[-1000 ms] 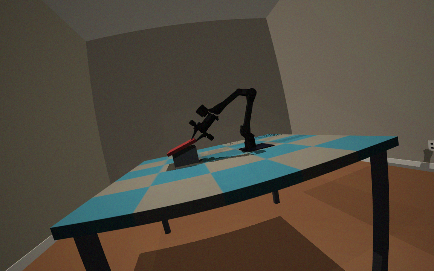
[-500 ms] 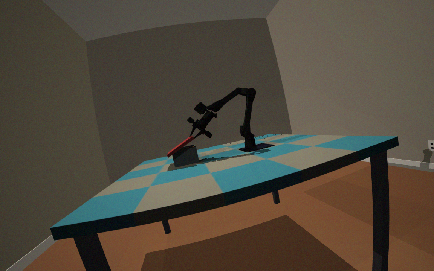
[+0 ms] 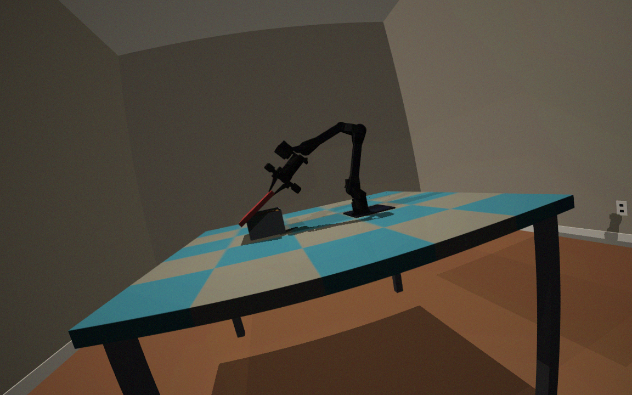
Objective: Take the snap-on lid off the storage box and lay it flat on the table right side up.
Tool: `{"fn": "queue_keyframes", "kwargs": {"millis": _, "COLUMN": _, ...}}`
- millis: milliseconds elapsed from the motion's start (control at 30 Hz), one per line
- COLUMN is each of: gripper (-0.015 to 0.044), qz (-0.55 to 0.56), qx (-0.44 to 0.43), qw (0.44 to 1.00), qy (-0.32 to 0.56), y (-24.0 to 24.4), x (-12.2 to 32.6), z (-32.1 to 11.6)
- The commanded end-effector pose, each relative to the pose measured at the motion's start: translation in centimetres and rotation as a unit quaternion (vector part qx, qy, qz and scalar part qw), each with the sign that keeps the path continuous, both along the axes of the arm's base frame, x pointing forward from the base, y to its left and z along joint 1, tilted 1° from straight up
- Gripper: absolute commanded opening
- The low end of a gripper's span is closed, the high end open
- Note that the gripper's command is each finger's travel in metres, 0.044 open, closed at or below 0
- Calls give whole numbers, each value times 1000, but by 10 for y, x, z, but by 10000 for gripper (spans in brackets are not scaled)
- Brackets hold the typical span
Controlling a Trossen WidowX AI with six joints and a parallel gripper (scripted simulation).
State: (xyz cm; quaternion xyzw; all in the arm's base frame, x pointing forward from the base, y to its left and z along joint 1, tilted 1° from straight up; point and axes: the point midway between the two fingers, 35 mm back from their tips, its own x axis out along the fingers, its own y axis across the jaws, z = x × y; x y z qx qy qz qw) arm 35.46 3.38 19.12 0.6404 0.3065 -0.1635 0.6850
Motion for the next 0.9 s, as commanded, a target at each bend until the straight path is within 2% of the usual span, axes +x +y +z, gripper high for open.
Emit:
{"fn": "queue_keyframes", "kwargs": {"millis": 0, "gripper": 0, "qz": -3, "qx": 0, "qw": 1000, "qy": -5, "y": 0, "x": 6, "z": 9}}
{"fn": "queue_keyframes", "kwargs": {"millis": 867, "gripper": 0, "qz": -3, "qx": 0, "qw": 1000, "qy": -6, "y": 3, "x": 21, "z": 44}}
